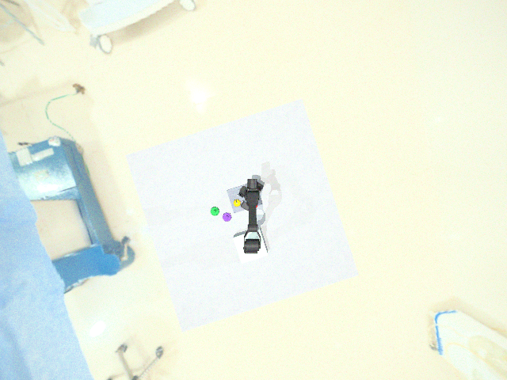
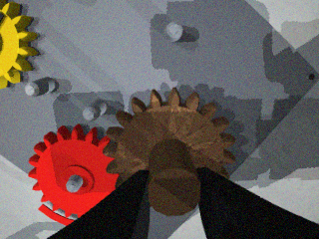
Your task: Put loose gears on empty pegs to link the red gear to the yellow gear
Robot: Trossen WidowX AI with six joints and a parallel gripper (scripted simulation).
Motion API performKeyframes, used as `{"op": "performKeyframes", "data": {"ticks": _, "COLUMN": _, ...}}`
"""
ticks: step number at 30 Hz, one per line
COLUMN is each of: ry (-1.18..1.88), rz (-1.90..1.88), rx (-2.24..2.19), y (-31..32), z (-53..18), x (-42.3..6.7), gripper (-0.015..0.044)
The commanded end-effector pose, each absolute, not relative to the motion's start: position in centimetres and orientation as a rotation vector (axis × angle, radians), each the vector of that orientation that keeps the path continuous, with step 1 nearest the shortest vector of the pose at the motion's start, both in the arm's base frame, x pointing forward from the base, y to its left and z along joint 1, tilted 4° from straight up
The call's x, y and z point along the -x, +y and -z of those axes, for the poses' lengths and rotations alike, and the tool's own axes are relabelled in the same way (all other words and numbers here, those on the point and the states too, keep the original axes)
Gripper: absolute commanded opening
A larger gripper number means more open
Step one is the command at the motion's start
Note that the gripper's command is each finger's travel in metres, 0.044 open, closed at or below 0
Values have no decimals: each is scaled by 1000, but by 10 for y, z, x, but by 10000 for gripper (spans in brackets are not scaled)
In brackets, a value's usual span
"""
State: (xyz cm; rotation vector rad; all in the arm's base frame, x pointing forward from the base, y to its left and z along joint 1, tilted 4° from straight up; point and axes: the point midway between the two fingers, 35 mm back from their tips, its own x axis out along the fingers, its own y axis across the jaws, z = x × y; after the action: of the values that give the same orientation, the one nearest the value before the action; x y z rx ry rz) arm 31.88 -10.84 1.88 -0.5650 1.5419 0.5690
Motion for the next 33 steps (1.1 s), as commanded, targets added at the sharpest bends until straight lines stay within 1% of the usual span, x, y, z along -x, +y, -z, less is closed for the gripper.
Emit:
{"op": "performKeyframes", "data": {"ticks": 1, "ry": 1551, "rz": -536, "rx": 542, "y": -109, "z": -13, "x": -318, "gripper": 0}}
{"op": "performKeyframes", "data": {"ticks": 16, "ry": 1589, "rz": -347, "rx": 362, "y": -110, "z": -1, "x": -317, "gripper": 0}}
{"op": "performKeyframes", "data": {"ticks": 33, "ry": 1549, "rz": -545, "rx": 550, "y": -109, "z": 4, "x": -317, "gripper": 0}}
